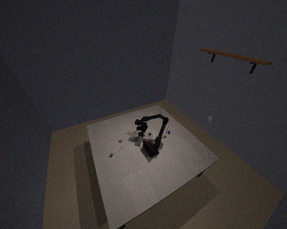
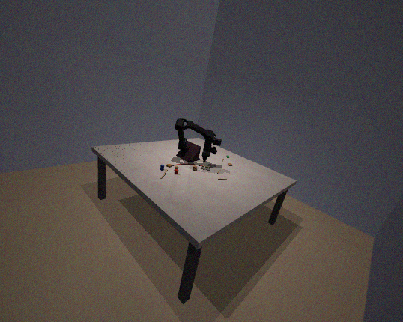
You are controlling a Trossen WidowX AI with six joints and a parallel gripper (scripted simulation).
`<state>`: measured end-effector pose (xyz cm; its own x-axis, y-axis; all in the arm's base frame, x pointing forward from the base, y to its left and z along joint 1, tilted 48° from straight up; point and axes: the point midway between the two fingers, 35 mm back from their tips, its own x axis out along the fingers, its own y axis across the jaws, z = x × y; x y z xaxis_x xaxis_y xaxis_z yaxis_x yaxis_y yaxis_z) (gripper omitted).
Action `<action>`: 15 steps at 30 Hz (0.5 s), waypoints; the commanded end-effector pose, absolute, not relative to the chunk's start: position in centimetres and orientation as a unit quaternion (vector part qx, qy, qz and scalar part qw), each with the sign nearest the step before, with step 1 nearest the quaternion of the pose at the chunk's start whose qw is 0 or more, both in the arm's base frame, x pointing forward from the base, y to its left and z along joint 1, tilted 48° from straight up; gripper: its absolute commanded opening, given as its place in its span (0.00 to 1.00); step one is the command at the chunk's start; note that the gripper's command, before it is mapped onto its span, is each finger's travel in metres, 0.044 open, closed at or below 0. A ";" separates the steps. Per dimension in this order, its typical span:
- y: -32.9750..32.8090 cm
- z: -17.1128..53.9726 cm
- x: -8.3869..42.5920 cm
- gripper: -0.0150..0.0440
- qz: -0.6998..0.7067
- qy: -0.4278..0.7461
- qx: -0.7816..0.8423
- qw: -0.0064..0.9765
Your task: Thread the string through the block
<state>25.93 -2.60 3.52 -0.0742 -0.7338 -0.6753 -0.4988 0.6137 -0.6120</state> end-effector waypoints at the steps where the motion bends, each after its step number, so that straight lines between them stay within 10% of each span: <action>1: -2.0 2.8 26.0 1.00 -0.127 0.722 -0.411 0.542; 15: -2.0 2.8 26.0 0.47 -0.127 0.722 -0.411 0.542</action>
